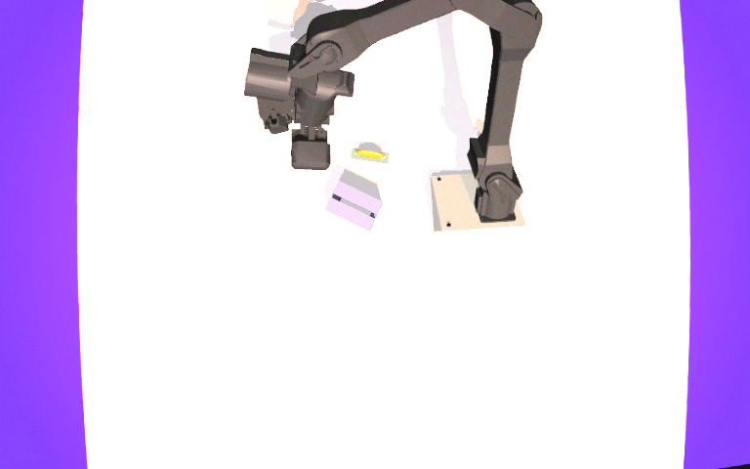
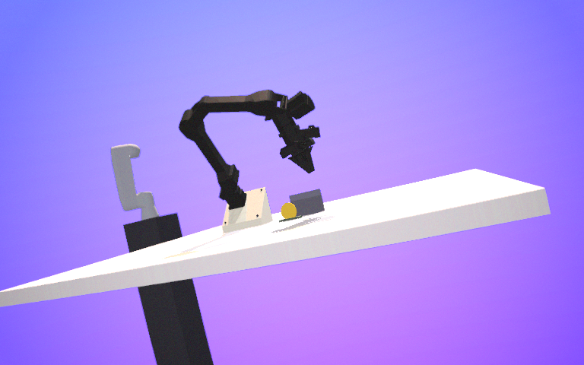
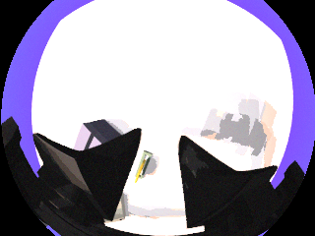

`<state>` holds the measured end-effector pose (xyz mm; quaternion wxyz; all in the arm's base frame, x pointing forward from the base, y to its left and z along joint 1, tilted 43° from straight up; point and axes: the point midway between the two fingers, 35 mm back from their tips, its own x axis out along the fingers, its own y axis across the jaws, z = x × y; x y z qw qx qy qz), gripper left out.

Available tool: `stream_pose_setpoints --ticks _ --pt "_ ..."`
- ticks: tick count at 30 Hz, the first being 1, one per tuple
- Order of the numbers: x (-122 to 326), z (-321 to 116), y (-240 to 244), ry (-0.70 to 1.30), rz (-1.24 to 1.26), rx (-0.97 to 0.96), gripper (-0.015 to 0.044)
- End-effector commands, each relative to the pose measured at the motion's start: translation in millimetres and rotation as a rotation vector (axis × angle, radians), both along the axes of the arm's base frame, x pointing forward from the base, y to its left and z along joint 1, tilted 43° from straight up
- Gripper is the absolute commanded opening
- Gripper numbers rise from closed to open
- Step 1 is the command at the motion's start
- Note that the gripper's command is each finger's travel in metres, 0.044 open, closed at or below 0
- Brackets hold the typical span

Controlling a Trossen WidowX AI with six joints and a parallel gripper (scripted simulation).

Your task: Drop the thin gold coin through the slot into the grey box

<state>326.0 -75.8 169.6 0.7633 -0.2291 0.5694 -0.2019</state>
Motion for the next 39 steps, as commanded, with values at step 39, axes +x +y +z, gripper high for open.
stream_pose_setpoints --ticks 39 --pt "-100.9 -79.8 -14.9 0.091 -0.295 -0.089 0.0161"
